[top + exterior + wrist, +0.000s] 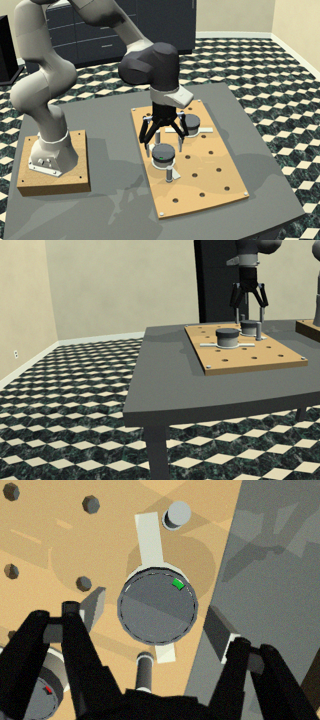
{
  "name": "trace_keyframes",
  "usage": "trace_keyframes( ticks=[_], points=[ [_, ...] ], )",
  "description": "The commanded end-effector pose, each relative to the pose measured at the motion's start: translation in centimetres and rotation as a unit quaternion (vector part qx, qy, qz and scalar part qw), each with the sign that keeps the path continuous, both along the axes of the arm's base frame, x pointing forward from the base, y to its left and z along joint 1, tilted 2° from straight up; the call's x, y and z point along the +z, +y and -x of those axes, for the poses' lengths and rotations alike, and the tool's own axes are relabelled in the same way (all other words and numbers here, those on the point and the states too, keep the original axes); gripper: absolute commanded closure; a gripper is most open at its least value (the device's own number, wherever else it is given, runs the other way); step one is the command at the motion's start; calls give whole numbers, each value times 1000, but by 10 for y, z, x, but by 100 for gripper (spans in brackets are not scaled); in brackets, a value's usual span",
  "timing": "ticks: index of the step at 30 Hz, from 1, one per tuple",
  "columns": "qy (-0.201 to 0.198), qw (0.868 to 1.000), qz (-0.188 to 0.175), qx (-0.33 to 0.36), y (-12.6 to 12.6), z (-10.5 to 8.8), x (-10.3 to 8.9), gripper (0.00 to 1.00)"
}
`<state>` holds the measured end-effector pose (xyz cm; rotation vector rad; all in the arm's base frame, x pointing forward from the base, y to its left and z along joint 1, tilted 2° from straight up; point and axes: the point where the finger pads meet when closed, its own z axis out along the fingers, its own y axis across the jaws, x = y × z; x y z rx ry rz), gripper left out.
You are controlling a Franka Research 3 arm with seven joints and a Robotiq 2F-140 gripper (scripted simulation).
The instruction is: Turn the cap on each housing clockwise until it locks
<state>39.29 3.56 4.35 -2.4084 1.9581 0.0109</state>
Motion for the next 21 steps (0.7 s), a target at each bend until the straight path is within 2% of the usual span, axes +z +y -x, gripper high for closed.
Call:
trace_keyframes(
  ticks=[1,21],
  points=[
    [-2,1000,-1,-6,1,-2,1,22],
    [-2,1000,-1,-6,0,-2,4,22]
  ],
)
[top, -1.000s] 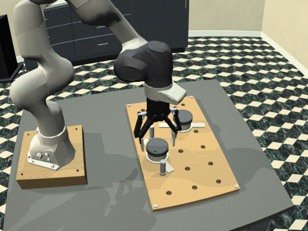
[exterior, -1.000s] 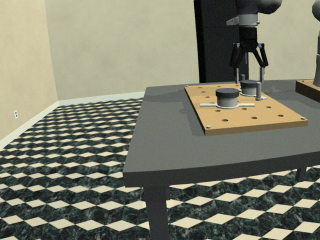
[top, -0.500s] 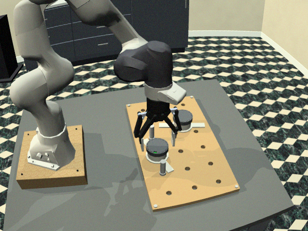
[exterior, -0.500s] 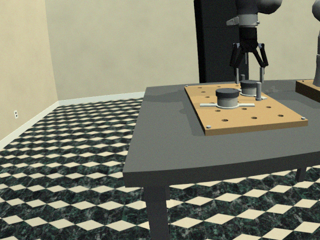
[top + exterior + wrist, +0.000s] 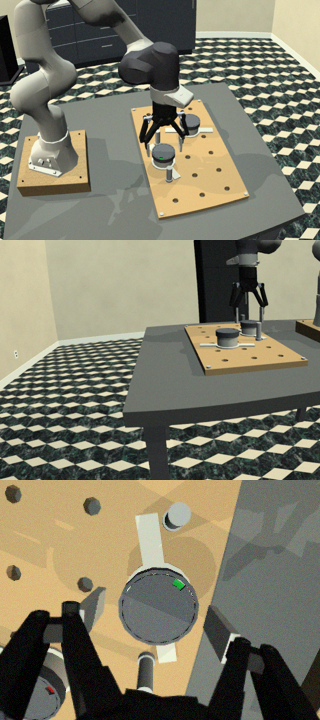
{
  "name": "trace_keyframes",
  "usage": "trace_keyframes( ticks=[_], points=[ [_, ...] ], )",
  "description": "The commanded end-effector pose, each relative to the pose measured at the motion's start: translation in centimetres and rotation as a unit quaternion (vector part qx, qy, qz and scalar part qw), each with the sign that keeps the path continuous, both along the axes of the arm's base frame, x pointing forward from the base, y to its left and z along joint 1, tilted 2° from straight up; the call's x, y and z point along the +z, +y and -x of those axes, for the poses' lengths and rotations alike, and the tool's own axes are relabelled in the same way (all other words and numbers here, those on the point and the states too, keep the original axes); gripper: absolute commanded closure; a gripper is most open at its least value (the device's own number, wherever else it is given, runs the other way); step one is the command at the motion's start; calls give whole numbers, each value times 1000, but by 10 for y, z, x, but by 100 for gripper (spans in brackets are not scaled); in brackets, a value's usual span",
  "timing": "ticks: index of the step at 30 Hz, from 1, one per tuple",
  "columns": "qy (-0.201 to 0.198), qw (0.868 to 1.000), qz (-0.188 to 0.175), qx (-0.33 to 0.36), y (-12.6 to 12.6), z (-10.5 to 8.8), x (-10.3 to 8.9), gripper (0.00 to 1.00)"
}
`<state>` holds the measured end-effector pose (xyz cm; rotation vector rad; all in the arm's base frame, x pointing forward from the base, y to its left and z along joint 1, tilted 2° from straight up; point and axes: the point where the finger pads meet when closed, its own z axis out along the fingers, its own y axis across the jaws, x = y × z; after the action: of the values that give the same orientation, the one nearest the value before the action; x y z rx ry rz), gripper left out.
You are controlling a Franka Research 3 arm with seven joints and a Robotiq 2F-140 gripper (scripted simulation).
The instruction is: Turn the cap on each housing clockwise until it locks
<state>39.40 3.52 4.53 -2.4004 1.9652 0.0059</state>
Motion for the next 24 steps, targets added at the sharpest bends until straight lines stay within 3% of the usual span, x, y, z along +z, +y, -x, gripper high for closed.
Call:
trace_keyframes(
  ticks=[1,24],
  points=[
    [0,1000,-2,-2,1,-1,3,22],
    [0,1000,-2,-2,0,0,35,22]
  ],
)
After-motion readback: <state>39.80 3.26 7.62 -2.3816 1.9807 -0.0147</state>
